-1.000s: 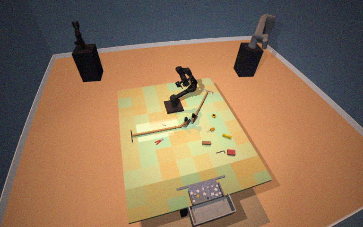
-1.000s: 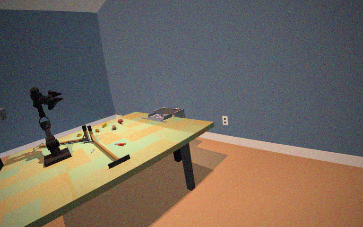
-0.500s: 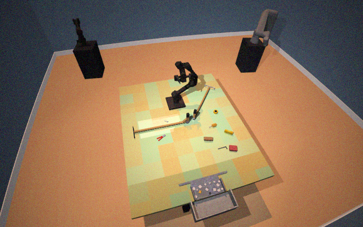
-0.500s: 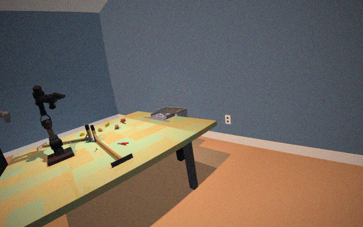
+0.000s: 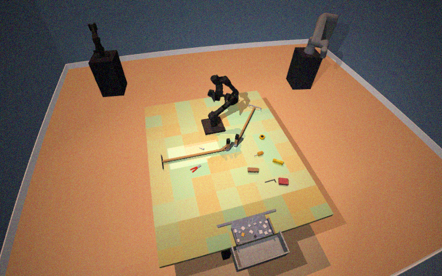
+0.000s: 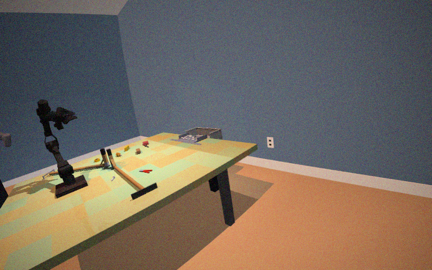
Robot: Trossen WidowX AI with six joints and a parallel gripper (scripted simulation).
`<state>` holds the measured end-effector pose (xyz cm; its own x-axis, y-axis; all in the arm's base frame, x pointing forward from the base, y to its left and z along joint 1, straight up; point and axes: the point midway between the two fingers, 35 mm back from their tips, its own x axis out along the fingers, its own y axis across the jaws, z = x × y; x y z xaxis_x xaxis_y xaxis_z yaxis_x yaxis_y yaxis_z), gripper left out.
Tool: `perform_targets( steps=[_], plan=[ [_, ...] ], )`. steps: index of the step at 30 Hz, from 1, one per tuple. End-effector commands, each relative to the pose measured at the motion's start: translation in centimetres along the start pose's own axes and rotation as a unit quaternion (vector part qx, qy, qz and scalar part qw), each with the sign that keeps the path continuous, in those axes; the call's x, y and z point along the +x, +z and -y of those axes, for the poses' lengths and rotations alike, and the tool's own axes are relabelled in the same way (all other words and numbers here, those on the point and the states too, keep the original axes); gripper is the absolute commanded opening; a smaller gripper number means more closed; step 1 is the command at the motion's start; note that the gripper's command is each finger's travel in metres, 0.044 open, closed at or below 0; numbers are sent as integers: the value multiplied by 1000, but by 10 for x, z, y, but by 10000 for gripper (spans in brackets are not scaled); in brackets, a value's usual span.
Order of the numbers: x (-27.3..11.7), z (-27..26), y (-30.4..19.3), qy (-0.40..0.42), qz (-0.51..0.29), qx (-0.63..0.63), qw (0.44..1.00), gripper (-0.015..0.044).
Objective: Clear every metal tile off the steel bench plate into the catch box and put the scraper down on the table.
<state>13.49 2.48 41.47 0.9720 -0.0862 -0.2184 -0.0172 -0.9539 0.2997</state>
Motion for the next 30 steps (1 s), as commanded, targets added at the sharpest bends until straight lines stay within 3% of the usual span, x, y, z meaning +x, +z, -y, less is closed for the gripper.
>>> perform_targets(
  steps=[1, 15, 30],
  plan=[
    [0, -10, 2, 10, 17, -56, 998, 440],
    [3, -40, 13, 27, 77, -235, 969, 440],
    [6, -73, 24, 24, 145, -418, 896, 440]
  ],
)
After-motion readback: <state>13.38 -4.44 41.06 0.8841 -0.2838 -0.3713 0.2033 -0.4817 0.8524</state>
